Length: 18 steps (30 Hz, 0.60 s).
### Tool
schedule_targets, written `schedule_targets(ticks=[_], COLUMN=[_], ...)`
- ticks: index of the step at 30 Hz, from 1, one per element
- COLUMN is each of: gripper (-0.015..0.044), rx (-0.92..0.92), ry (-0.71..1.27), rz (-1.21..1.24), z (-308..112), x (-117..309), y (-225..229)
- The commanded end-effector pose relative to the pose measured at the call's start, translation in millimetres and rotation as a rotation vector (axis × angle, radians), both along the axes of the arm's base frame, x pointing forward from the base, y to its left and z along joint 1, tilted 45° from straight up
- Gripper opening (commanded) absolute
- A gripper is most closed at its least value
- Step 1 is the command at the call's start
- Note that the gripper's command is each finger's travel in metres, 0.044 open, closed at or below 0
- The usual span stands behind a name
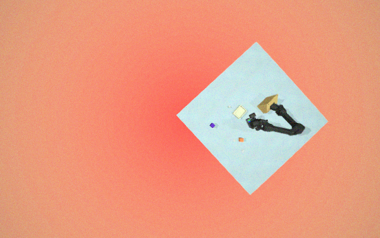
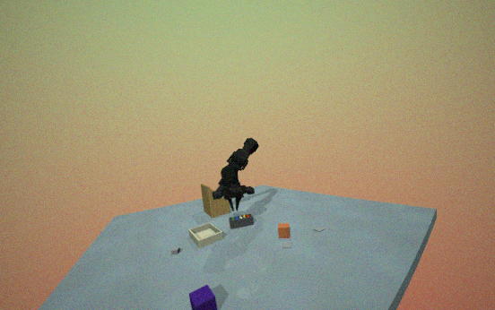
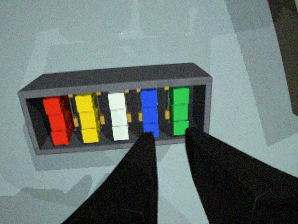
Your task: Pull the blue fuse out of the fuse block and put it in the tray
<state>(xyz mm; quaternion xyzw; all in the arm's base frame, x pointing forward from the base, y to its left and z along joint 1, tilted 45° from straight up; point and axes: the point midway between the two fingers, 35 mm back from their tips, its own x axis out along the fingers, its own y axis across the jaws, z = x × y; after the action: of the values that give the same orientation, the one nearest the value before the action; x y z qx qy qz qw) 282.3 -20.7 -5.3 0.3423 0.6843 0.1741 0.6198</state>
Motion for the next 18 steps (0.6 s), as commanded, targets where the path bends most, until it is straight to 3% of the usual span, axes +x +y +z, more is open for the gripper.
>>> schedule_targets(ticks=[1,18], gripper=[0.0065,0.0065], rx=[0.025,0.025], ry=[0.018,0.018], rz=[-0.019,-0.019], z=[2.5,-6.8], x=[-4.4,-3.7], y=[3.8,13.1])
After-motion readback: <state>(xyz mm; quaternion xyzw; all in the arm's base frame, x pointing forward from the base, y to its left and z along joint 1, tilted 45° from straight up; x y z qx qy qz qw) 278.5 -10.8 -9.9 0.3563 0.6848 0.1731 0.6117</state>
